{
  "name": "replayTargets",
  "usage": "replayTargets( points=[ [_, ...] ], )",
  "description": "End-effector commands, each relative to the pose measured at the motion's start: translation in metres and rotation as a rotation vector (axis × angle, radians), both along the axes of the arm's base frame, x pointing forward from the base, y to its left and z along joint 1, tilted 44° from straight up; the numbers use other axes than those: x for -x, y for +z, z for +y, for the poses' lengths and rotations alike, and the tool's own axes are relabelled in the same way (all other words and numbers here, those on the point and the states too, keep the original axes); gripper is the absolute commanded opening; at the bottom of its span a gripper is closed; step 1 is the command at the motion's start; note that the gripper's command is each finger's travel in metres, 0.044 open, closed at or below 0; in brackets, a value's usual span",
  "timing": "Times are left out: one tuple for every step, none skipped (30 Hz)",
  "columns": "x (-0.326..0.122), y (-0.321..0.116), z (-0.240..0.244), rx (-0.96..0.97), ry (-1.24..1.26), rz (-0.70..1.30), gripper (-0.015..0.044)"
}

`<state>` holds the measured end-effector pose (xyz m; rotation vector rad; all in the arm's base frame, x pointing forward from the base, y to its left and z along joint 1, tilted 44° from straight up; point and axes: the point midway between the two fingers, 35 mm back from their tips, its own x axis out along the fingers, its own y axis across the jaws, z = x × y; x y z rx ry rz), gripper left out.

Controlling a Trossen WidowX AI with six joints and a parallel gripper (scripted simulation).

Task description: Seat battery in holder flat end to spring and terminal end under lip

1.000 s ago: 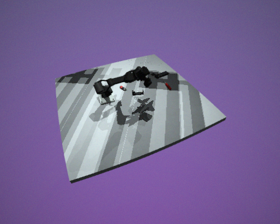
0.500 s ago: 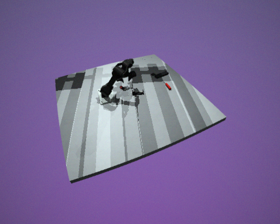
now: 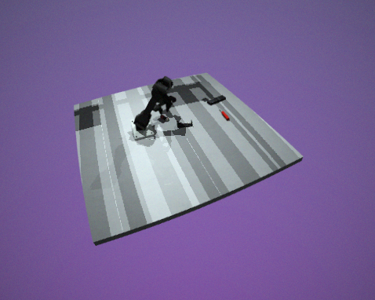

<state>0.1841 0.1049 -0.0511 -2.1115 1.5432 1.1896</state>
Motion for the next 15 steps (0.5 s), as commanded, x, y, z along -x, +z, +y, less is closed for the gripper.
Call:
replayTargets(
  points=[
    [0.0, -0.005, -0.005, 0.013, 0.006, 0.009, 0.0248],
    [0.0, -0.006, -0.006, 0.013, 0.006, 0.009, 0.0248],
    [0.0, -0.008, -0.007, 0.013, 0.006, 0.009, 0.0248],
    [-0.001, -0.009, -0.009, 0.013, 0.006, 0.009, 0.0248],
    [-0.001, -0.01, -0.01, 0.013, 0.006, 0.009, 0.0248],
    [-0.001, -0.011, -0.011, 0.013, 0.006, 0.009, 0.0248],
    [-0.001, -0.013, -0.012, 0.013, 0.006, 0.009, 0.0248],
    [-0.002, -0.014, -0.013, 0.013, 0.006, 0.009, 0.0248],
    [-0.002, -0.015, -0.014, 0.013, 0.006, 0.009, 0.0248],
    [-0.002, -0.016, -0.015, 0.013, 0.006, 0.009, 0.0248],
    [-0.002, -0.017, -0.016, 0.013, 0.006, 0.009, 0.0248],
    [-0.002, -0.019, -0.017, 0.013, 0.006, 0.009, 0.0248],
    [-0.002, -0.02, -0.019, 0.013, 0.006, 0.009, 0.0248],
    [-0.002, -0.021, -0.02, 0.013, 0.006, 0.009, 0.0248],
    [-0.003, -0.022, -0.021, 0.013, 0.006, 0.009, 0.0248]
  ],
)
